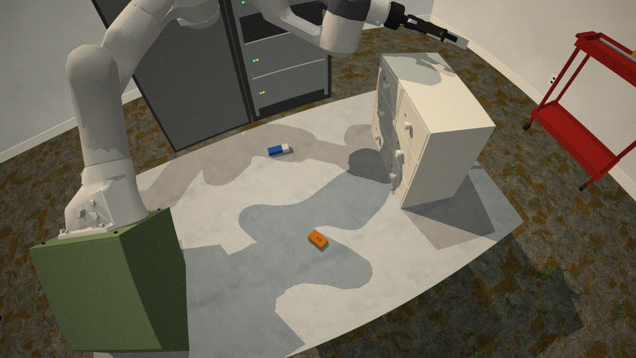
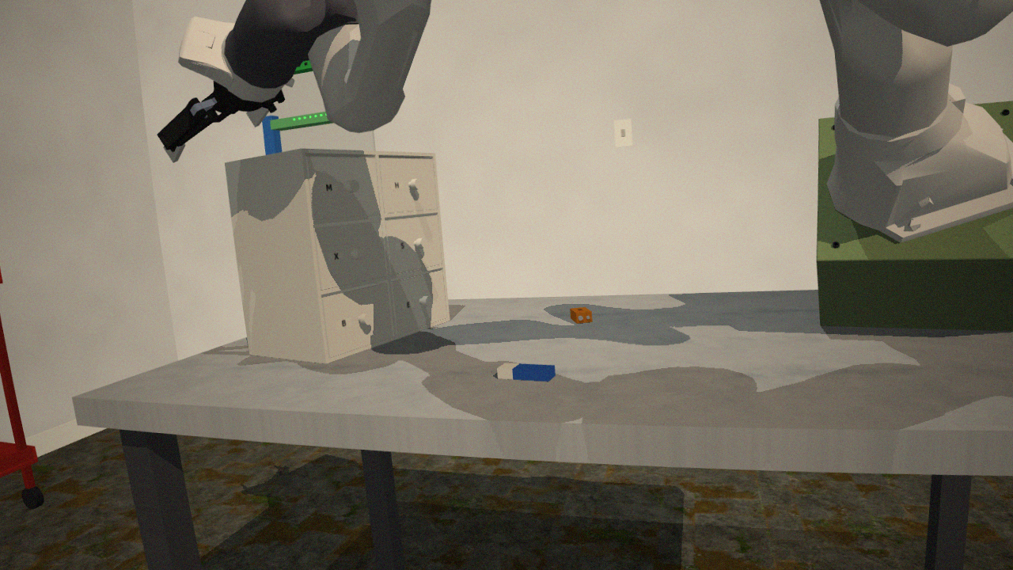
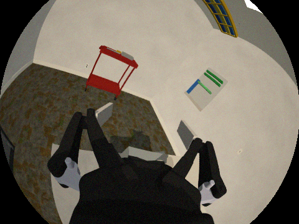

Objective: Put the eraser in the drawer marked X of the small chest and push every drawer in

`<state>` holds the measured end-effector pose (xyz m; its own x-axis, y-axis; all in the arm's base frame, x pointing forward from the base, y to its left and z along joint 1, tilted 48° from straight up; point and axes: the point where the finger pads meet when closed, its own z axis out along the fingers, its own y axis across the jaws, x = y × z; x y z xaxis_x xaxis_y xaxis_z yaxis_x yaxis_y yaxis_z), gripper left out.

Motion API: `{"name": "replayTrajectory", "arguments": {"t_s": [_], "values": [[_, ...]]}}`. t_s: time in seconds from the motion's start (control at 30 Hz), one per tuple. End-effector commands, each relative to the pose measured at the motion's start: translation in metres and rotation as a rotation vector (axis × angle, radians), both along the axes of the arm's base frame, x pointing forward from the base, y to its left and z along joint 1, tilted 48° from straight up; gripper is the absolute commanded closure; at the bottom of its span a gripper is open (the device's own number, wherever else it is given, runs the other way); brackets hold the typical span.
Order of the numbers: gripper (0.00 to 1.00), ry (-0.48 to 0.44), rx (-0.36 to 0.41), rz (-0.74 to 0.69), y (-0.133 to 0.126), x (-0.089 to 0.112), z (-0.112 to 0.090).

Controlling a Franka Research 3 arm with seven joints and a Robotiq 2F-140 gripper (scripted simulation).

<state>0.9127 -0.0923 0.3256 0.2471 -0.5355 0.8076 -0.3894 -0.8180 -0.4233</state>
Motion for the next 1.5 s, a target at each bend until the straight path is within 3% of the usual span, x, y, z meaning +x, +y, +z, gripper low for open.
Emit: {"name": "replayTrajectory", "arguments": {"t_s": [0.0,0.6,0.67,0.73,0.77,0.8,0.87,0.9,0.97,1.0,1.1,1.13,1.2,1.23,1.33,1.37,1.47], "values": [[0.00,0.000,0.000,0.000,0.000,0.000,0.000],[0.00,0.002,0.004,-0.008,-0.003,-0.001,0.000],[0.00,0.013,0.032,-0.055,-0.021,-0.005,-0.004],[0.00,0.040,0.097,-0.164,-0.062,-0.018,-0.013],[0.00,0.040,0.097,-0.164,-0.062,-0.018,-0.013],[0.00,0.060,0.147,-0.244,-0.091,-0.030,-0.020],[0.00,0.060,0.147,-0.244,-0.091,-0.030,-0.020],[0.00,0.084,0.209,-0.341,-0.123,-0.047,-0.031],[0.00,0.084,0.209,-0.341,-0.123,-0.047,-0.031],[0.00,0.113,0.284,-0.453,-0.157,-0.068,-0.044],[0.00,0.113,0.284,-0.453,-0.158,-0.069,-0.044],[0.00,0.146,0.369,-0.575,-0.193,-0.097,-0.061],[0.00,0.147,0.370,-0.577,-0.193,-0.097,-0.061],[0.00,0.172,0.437,-0.669,-0.215,-0.123,-0.075],[0.00,0.185,0.468,-0.711,-0.224,-0.131,-0.080],[0.00,0.211,0.539,-0.803,-0.244,-0.162,-0.097],[0.00,0.227,0.576,-0.850,-0.249,-0.170,-0.101]]}}
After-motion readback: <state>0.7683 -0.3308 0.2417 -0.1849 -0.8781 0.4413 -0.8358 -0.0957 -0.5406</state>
